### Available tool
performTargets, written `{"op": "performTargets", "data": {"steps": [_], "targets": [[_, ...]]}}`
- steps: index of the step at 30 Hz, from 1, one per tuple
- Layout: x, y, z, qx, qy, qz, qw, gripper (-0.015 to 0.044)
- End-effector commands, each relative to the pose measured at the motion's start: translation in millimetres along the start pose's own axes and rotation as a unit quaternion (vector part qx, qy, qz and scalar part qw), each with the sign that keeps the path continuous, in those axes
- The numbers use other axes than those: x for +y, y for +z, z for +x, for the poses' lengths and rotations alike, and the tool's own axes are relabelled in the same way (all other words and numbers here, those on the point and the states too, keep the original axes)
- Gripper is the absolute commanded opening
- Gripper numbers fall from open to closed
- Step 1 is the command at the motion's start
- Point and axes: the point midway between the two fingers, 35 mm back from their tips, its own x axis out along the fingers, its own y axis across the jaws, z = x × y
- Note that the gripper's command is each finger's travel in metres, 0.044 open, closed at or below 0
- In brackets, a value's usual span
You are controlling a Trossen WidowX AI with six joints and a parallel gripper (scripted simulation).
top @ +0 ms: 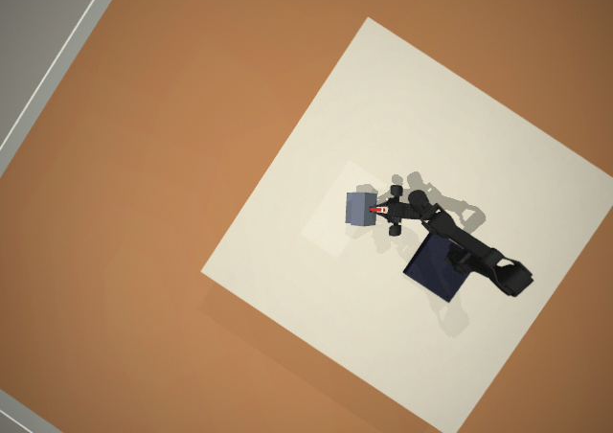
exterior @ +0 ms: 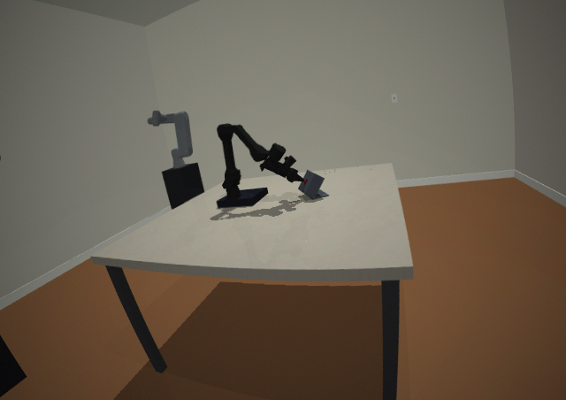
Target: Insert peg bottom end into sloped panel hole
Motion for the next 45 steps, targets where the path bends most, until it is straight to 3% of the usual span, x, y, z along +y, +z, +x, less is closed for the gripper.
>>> {"op": "performTargets", "data": {"steps": [1, 10, 45], "targets": [[0.0, 0.0, -0.1, 0.000, 0.000, 0.000, 1.000, 0.0210], [-0.6, 0.1, -3.7, 0.001, 0.000, 0.000, 1.000, 0.0440], [-7.5, -1.1, -59.3, 0.005, -0.003, 0.001, 1.000, 0.0440]]}}
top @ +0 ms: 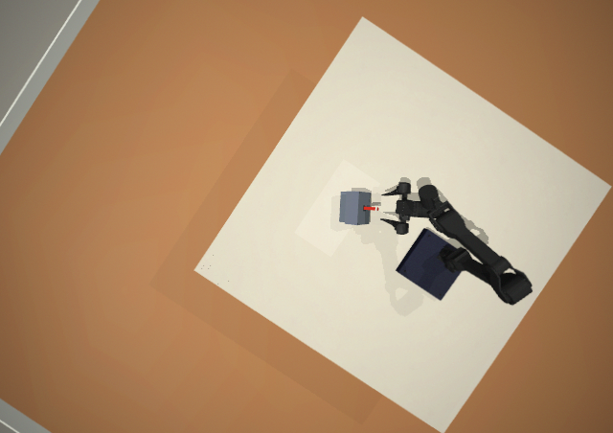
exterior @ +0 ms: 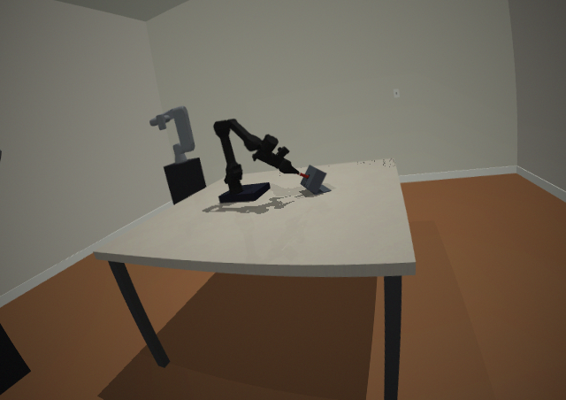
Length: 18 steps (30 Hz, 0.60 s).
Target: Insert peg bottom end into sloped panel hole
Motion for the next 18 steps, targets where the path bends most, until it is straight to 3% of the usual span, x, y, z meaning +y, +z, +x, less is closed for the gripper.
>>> {"op": "performTargets", "data": {"steps": [1, 18], "targets": [[-0.3, 1.0, -8.6, -0.002, 0.001, -0.004, 1.000, 0.0440], [-1.6, -1.6, -35.5, -0.004, -0.001, -0.002, 1.000, 0.0440]]}}
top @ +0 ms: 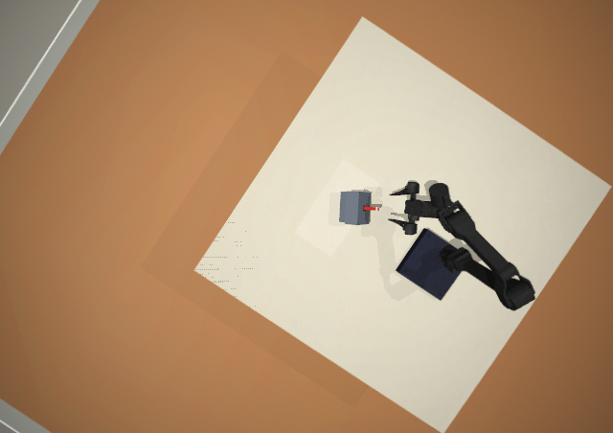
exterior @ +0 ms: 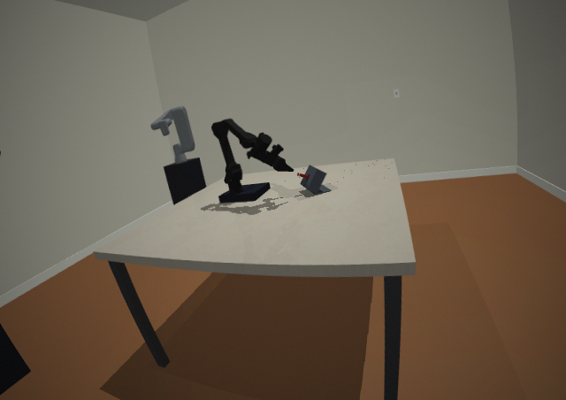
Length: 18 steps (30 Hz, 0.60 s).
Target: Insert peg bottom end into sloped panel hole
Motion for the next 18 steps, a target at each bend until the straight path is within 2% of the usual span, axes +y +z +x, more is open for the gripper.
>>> {"op": "performTargets", "data": {"steps": [1, 18], "targets": [[0.1, 0.4, -7.4, -0.003, 0.000, -0.004, 1.000, 0.0440], [-0.1, -0.6, -21.4, -0.003, 0.000, -0.003, 1.000, 0.0440]]}}
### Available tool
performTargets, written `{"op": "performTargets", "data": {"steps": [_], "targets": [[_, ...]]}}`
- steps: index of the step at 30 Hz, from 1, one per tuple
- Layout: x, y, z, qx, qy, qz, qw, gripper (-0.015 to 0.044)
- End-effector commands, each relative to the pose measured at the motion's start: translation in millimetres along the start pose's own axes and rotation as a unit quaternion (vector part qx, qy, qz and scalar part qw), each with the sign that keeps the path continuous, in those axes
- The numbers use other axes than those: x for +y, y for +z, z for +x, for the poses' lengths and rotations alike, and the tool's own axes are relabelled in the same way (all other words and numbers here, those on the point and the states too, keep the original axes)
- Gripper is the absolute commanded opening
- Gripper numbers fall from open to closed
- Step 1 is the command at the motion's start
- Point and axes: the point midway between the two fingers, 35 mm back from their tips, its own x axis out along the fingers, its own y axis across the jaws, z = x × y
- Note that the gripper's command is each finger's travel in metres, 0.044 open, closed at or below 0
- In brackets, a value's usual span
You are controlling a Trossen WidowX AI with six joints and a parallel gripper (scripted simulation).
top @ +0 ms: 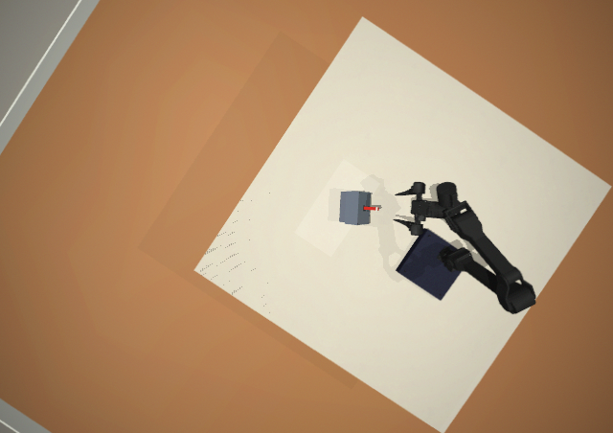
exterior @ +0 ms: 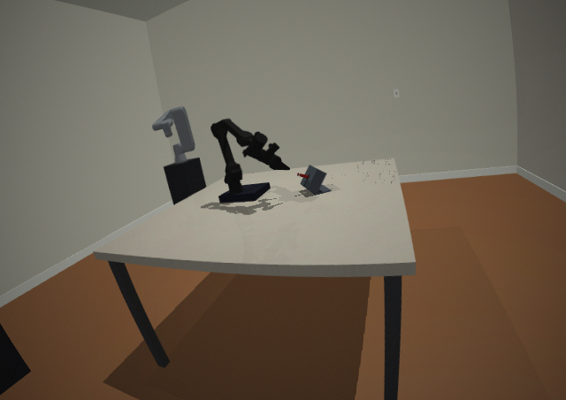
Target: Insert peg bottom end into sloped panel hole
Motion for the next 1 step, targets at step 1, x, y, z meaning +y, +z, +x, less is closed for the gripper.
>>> {"op": "performTargets", "data": {"steps": [1], "targets": [[0.4, 1.0, -1.4, -0.002, 0.001, -0.004, 1.000, 0.0440]]}}
